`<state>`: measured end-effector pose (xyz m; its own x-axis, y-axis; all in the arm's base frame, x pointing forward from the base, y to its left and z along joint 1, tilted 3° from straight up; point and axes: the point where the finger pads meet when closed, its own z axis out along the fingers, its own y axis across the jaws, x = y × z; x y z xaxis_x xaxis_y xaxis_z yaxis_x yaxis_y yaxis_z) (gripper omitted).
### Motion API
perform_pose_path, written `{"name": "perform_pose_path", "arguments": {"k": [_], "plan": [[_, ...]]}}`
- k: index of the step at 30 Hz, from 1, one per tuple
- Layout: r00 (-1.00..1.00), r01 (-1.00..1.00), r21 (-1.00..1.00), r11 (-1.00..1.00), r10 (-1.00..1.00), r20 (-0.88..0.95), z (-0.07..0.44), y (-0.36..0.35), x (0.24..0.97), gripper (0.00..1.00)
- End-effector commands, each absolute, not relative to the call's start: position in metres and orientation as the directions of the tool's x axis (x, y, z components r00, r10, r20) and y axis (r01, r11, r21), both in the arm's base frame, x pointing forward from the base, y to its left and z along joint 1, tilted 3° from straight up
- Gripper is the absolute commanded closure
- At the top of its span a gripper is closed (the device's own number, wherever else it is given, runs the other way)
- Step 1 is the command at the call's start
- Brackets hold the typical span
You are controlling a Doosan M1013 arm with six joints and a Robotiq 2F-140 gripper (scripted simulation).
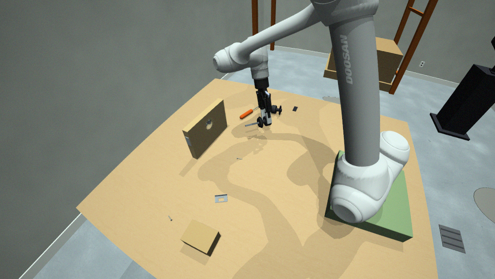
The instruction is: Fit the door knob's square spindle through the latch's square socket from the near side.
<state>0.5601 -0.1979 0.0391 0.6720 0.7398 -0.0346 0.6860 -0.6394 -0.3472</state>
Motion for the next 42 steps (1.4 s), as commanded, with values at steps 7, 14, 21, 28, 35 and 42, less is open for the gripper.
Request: {"name": "perform_pose_path", "arguments": {"k": [7,14,21,28,35,42], "plan": [[0.680,0.679,-0.342,-0.649,0.732,-0.038,0.039,-0.197,0.560,0.58],[0.746,0.619,-0.300,-0.726,0.663,-0.065,0.040,-0.194,0.562,0.58],[0.750,0.615,-0.297,-0.730,0.658,-0.066,0.043,-0.173,0.574,0.58],[0.788,0.572,-0.269,-0.775,0.610,-0.082,0.043,-0.170,0.576,0.58],[0.818,0.534,-0.244,-0.809,0.568,-0.091,0.046,-0.147,0.588,0.58],[0.850,0.487,-0.214,-0.847,0.516,-0.103,0.046,-0.145,0.590,0.58]]}}
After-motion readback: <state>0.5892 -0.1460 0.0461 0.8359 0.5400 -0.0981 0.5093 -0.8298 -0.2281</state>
